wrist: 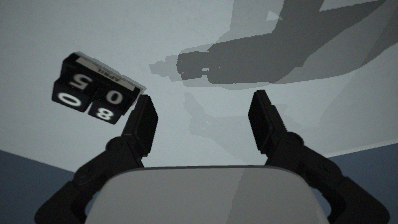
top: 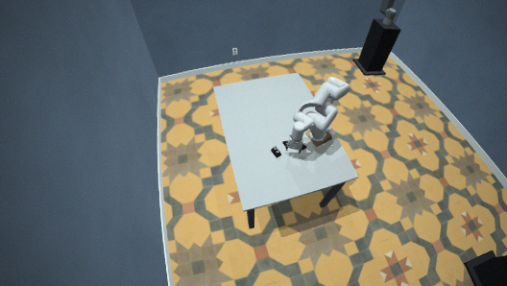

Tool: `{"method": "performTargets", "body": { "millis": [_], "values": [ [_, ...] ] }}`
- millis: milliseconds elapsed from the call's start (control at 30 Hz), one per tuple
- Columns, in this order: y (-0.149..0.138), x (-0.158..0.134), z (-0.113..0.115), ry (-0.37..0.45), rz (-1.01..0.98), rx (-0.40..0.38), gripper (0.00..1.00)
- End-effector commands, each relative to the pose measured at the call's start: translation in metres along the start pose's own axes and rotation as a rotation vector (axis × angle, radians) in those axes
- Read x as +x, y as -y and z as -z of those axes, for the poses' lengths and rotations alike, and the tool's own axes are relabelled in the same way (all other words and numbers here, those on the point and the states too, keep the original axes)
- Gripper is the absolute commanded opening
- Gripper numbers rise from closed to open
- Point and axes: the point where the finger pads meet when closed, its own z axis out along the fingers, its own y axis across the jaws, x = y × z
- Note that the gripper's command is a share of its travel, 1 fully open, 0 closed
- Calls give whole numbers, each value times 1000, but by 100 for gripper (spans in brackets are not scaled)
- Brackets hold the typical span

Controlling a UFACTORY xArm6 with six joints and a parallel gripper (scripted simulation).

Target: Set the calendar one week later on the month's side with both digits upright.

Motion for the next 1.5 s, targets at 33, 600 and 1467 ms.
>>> {"method": "performTargets", "body": {
  "millis": [33,600,1467],
  "values": [
    [2,-1,1,2,0,1,100],
    [40,-11,5,2,0,1,100],
    [99,-27,11,2,0,1,100]
  ]
}}
